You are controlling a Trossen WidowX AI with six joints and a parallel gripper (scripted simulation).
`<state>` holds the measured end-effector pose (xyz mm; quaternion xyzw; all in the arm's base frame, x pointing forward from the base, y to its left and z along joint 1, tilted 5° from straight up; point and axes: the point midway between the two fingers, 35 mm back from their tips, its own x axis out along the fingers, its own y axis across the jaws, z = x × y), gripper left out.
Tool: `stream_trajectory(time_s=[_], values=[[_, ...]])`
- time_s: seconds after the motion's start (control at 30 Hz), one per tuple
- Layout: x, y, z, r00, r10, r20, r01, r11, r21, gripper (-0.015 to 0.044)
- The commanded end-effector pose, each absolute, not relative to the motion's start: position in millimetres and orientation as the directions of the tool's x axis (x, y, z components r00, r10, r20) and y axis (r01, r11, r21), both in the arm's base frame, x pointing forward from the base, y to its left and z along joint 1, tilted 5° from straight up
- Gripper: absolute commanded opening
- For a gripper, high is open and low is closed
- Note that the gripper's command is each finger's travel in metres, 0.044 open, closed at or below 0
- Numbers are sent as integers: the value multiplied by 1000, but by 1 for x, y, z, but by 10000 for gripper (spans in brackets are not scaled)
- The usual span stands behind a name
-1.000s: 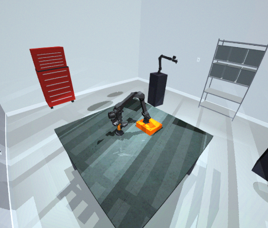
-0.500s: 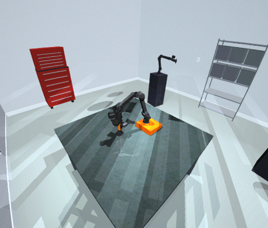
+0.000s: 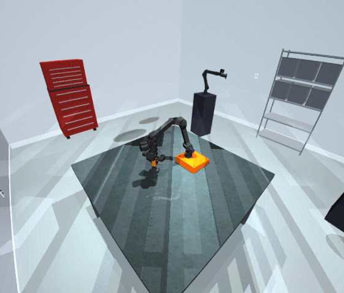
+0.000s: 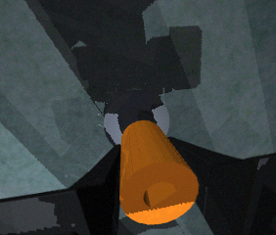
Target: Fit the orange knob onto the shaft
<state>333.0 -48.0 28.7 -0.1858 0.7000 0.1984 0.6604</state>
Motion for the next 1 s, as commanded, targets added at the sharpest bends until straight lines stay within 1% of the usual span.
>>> stream_trajectory(time_s=[0.0,0.97], values=[[334,-48,28,-56,0,-998,-545,838,31,0],[332,-48,25,-56,0,-998,-545,838,31,0]])
